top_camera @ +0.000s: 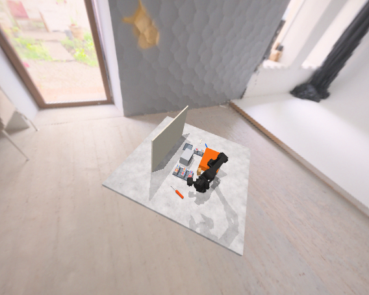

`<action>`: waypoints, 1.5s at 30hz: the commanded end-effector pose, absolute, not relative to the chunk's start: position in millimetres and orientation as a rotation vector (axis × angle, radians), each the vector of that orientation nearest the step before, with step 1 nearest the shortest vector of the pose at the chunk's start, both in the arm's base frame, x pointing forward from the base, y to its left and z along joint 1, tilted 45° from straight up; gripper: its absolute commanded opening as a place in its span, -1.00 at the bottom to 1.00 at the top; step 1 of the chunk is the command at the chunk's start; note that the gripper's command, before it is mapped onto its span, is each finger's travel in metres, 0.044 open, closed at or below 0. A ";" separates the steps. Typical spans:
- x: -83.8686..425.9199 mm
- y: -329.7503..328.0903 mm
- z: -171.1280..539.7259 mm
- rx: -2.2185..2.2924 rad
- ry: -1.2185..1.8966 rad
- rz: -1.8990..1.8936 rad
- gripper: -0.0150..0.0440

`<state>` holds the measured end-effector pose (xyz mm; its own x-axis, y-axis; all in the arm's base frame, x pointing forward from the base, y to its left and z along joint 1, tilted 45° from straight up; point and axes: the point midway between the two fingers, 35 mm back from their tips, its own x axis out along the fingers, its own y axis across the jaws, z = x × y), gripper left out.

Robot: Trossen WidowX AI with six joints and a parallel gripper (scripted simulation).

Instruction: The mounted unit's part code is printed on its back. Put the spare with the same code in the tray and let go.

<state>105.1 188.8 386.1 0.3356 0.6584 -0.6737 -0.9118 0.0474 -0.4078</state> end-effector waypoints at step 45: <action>352.2 -135.4 82.7 0.755 1.424 0.456 1.00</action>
<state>351.9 -136.3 82.5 0.1210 0.6908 -0.7129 0.1520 0.6968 0.7010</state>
